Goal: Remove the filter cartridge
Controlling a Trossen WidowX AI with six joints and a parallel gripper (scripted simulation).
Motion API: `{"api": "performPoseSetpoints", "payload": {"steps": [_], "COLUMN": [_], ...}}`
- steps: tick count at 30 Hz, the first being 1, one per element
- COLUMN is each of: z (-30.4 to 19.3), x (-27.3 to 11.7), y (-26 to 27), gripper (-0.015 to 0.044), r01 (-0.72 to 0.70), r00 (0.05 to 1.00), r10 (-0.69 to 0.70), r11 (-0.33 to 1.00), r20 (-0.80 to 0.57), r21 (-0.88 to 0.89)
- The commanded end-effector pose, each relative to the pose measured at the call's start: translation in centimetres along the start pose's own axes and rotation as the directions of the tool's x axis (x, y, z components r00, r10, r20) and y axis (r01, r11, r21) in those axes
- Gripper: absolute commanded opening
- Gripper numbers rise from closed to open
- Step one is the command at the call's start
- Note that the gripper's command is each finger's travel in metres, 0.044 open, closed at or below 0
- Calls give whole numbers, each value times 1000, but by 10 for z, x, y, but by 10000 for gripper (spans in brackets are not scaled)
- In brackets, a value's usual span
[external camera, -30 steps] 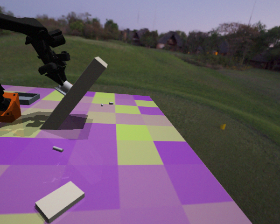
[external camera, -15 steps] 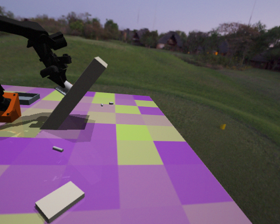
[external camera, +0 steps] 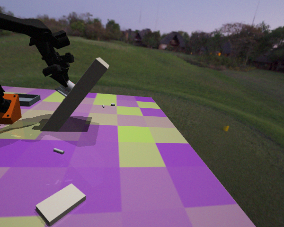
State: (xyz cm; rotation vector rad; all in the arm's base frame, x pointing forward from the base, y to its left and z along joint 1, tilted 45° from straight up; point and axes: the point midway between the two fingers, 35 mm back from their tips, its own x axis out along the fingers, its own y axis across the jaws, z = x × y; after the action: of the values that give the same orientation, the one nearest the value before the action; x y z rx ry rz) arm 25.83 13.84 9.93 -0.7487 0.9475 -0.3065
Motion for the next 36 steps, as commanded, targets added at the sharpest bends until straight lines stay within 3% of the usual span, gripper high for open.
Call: {"api": "performPoseSetpoints", "payload": {"steps": [1,21,36], "z": [12,16,18], "x": [-6,-94,-85], "y": [-1,2,74], "gripper": [0,0,0], "r01": [2,-1,-4], "r00": [1000,1000,1000], "r10": [-2,1,4], "r11": [1000,1000,1000], "r20": [11,8,10], "r21": [9,6,10]}}
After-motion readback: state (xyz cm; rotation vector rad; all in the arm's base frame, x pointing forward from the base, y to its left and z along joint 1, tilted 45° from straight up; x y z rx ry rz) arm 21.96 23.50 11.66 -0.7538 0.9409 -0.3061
